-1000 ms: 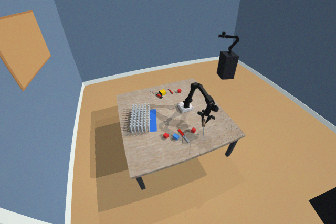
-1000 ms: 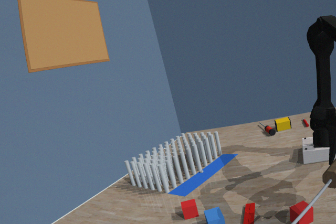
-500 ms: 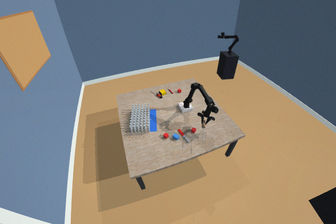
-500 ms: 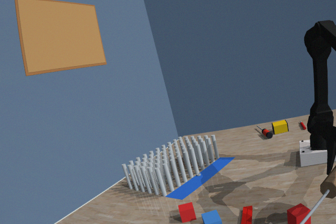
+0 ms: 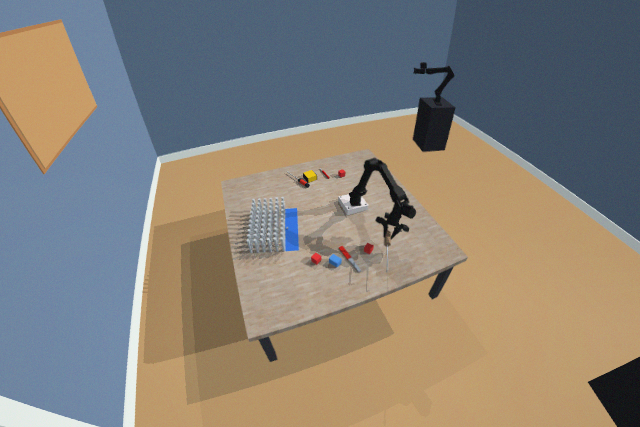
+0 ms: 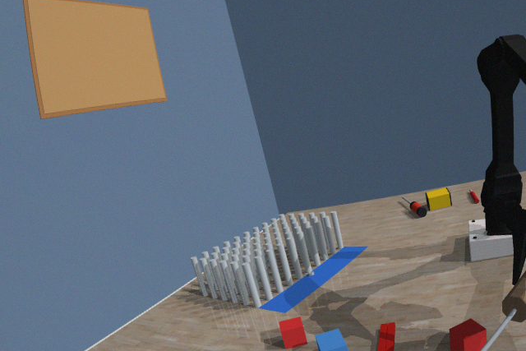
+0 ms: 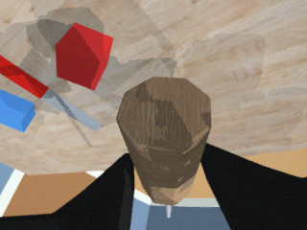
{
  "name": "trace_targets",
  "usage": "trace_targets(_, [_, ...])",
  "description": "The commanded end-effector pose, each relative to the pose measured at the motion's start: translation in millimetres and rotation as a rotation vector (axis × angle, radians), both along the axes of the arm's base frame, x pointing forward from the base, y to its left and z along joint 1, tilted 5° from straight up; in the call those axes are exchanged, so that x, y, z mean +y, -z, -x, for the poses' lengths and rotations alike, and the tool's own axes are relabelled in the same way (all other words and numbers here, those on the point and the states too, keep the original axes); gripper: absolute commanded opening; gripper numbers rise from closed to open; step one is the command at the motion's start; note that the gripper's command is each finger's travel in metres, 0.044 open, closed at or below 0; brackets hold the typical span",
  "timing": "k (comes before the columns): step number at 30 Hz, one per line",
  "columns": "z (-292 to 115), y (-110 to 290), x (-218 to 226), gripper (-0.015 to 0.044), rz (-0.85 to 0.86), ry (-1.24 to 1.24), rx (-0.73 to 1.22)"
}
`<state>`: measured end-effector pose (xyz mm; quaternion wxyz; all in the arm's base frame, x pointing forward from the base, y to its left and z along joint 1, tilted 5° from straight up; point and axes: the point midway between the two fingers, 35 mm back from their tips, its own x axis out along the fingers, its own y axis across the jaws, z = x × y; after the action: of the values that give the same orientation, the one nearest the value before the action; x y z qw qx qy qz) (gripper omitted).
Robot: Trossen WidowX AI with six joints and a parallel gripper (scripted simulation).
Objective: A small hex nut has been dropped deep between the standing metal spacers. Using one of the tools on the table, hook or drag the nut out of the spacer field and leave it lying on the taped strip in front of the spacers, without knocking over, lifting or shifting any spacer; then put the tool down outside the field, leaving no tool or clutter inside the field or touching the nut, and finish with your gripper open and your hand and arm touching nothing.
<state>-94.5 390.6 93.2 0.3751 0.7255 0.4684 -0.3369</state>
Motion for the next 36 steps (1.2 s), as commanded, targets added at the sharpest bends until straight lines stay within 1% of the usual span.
trace_targets(1, [0, 5, 0, 0.0, -0.005, 0.004, -0.001])
trace_targets(36, [2, 39, -2, 0.0, -0.005, 0.004, -0.001])
